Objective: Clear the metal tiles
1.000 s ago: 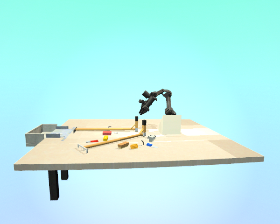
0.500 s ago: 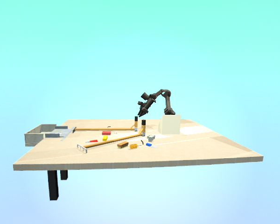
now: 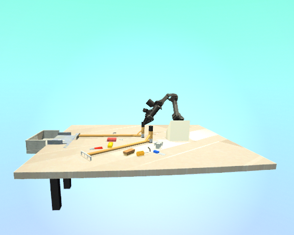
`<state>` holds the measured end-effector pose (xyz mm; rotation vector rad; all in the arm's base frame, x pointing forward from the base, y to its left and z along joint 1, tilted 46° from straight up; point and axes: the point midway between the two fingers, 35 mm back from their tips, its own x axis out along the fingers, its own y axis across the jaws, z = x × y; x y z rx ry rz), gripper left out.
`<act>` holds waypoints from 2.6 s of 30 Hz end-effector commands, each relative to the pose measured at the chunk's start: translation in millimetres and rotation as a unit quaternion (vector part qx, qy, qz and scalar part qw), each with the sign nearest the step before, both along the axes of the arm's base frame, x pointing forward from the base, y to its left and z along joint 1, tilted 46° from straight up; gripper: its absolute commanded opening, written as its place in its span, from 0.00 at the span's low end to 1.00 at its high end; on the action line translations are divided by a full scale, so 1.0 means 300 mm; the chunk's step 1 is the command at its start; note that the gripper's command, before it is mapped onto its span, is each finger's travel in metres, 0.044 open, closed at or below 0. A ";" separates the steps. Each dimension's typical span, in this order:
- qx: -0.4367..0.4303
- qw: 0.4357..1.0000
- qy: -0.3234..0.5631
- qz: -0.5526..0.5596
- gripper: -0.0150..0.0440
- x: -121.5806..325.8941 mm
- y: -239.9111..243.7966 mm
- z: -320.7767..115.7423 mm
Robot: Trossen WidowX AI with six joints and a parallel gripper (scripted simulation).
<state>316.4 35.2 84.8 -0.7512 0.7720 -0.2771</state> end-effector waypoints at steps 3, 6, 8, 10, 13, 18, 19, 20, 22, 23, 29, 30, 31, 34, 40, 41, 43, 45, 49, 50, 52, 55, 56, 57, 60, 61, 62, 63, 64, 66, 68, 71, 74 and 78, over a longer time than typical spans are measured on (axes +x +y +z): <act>-0.002 1.000 0.005 0.001 1.00 0.022 -0.021 -0.028; -0.002 1.000 0.004 0.001 1.00 0.034 -0.030 -0.036; -0.002 1.000 0.004 0.001 1.00 0.041 -0.036 -0.041; -0.003 1.000 0.004 0.001 1.00 0.048 -0.042 -0.047; -0.003 1.000 0.003 0.001 1.00 0.059 -0.051 -0.055; -0.004 1.000 0.002 0.002 1.00 0.077 -0.068 -0.068; -0.004 1.000 0.002 0.002 1.00 0.080 -0.071 -0.071; -0.004 1.000 0.002 0.002 1.00 0.083 -0.075 -0.073; -0.005 1.000 0.001 0.002 1.00 0.090 -0.082 -0.078; -0.005 1.000 0.001 0.002 1.00 0.093 -0.086 -0.081; -0.004 1.000 -0.004 0.001 0.91 0.097 -0.083 -0.073; -0.004 1.000 -0.004 0.001 0.87 0.097 -0.083 -0.073; -0.004 1.000 -0.004 0.001 0.82 0.097 -0.083 -0.073; -0.004 1.000 -0.004 0.001 0.69 0.097 -0.083 -0.073; -0.004 1.000 -0.004 0.001 0.42 0.097 -0.083 -0.073; -0.004 1.000 -0.004 0.001 0.38 0.097 -0.083 -0.073; -0.004 1.000 -0.004 0.001 0.35 0.097 -0.083 -0.073; -0.004 1.000 -0.004 0.001 0.33 0.097 -0.083 -0.073; -0.004 1.000 -0.004 0.001 0.25 0.097 -0.083 -0.073; -0.004 1.000 -0.004 0.001 0.25 0.097 -0.083 -0.072; -0.004 1.000 -0.004 0.001 0.25 0.097 -0.081 -0.071; -0.005 1.000 -0.003 0.002 0.25 0.097 -0.078 -0.070; -0.005 1.000 -0.003 0.002 0.25 0.097 -0.077 -0.071; -0.005 1.000 -0.003 0.002 0.25 0.097 -0.075 -0.073; -0.004 1.000 -0.003 0.002 0.25 0.096 -0.068 -0.080; -0.004 1.000 -0.002 0.001 0.25 0.096 -0.064 -0.083; -0.003 1.000 -0.002 0.001 0.25 0.096 -0.061 -0.086; -0.003 1.000 -0.002 0.001 0.25 0.096 -0.058 -0.089; -0.003 1.000 -0.002 0.001 0.25 0.096 -0.055 -0.092; -0.003 1.000 -0.001 0.001 0.25 0.095 -0.048 -0.098; -0.002 1.000 -0.001 0.001 0.25 0.095 -0.042 -0.105; -0.002 1.000 0.000 0.001 0.25 0.094 -0.032 -0.114; -0.001 1.000 0.000 0.001 0.25 0.093 -0.023 -0.123; -0.001 1.000 0.001 0.001 0.25 0.091 -0.010 -0.135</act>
